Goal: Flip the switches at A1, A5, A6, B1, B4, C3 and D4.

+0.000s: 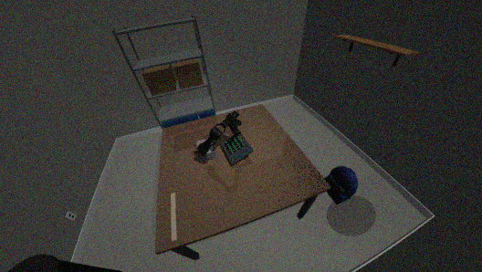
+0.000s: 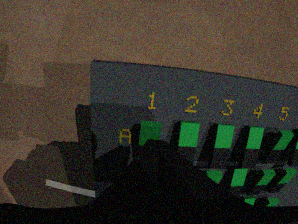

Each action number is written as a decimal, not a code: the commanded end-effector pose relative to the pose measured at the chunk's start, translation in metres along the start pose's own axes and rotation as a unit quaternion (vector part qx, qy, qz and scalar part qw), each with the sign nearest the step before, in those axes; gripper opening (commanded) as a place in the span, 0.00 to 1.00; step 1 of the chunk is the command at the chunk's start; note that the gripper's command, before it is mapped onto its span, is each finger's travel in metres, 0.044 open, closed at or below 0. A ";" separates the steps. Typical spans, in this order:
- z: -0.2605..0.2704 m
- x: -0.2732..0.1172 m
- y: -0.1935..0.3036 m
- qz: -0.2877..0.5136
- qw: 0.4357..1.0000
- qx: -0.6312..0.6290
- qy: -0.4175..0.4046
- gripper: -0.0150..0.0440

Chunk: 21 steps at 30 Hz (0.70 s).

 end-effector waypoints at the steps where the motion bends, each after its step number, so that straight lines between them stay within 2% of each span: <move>1: 0.002 0.006 0.004 0.006 1.000 -0.007 0.003 0.25; 21: 0.002 0.020 0.003 0.006 1.000 -0.007 0.003 0.25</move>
Point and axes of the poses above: the point midway between the two fingers, 35 mm back from their tips, its own x axis out along the fingers, its own z axis across the jaws, y = z × x, the point moved 6 cm from there along -x, back along the fingers, and after that the axes turned 10 degrees about -x, right-handed, at the moved point
